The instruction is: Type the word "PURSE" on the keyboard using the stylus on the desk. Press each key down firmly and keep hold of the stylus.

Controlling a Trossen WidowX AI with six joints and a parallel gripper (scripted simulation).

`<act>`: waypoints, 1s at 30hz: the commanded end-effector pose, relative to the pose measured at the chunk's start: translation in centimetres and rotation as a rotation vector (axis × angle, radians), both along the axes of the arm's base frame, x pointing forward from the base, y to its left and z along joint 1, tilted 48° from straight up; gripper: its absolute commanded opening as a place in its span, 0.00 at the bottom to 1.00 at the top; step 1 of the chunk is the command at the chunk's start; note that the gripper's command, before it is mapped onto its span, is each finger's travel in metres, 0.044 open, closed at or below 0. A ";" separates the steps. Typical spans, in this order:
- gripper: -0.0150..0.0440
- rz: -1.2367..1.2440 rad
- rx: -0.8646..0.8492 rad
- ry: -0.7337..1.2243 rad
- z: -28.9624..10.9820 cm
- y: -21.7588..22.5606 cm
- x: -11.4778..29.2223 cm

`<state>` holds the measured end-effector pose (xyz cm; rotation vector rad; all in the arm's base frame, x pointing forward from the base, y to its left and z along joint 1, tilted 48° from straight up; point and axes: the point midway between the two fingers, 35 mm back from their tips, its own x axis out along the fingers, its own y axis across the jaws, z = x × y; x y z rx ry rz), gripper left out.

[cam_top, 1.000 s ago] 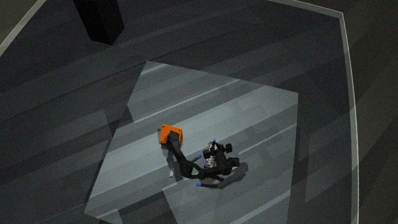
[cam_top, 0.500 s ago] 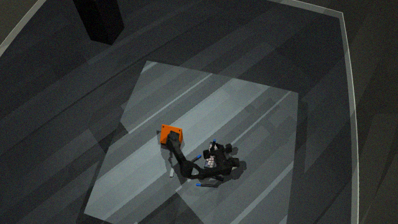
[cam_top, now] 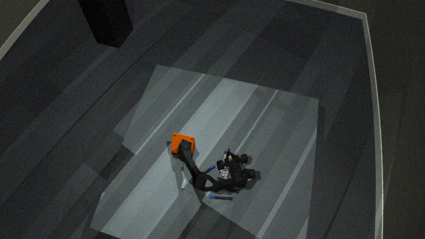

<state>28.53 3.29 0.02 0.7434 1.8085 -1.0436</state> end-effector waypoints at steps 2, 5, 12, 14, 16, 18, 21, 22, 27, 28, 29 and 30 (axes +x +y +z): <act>0.39 0.006 0.001 -0.001 -0.2 -0.2 0.0; 0.39 0.006 0.001 -0.001 -0.3 -0.3 0.0; 0.39 0.006 0.000 -0.001 -0.5 -0.5 0.1; 0.39 0.006 0.000 -0.001 -0.5 -0.6 0.1; 0.39 0.006 0.000 -0.001 -0.6 -0.6 0.1; 0.39 0.006 0.000 -0.001 -0.6 -0.7 0.1; 0.39 0.006 0.000 -0.001 -0.7 -0.8 0.1; 0.39 0.006 0.000 -0.001 -0.6 -0.7 0.1; 0.39 0.006 0.000 -0.001 -0.6 -0.6 0.1; 0.39 0.006 0.000 -0.001 -0.6 -0.6 0.1; 0.39 0.006 0.000 -0.001 -0.6 -0.6 0.1; 0.39 0.006 0.000 -0.001 -0.5 -0.6 0.1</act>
